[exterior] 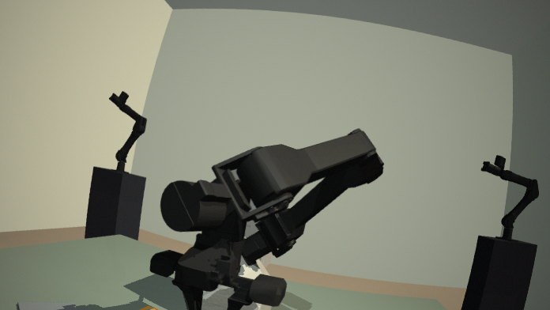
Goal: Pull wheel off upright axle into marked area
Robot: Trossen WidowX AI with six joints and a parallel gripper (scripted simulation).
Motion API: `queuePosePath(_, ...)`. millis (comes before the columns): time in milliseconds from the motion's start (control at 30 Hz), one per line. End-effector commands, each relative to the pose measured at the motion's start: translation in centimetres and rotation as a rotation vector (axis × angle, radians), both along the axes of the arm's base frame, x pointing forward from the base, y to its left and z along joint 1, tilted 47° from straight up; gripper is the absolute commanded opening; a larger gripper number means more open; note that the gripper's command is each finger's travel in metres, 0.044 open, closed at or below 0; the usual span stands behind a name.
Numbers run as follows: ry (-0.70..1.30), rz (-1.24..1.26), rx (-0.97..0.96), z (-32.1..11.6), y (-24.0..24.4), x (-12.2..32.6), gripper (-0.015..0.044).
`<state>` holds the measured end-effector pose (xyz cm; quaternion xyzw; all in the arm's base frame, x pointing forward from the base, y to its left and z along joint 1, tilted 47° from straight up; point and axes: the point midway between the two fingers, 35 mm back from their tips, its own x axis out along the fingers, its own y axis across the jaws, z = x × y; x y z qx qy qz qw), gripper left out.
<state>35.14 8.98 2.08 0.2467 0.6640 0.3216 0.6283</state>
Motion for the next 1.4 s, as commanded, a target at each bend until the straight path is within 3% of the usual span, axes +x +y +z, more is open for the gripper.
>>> queuePosePath(0, -0.007, -0.001, 0.0, 0.9, 0.5, -0.4, 0.0)
queuePosePath(1367, -0.015, -0.002, 0.001, 6.8, 4.7, -6.3, 0.0)
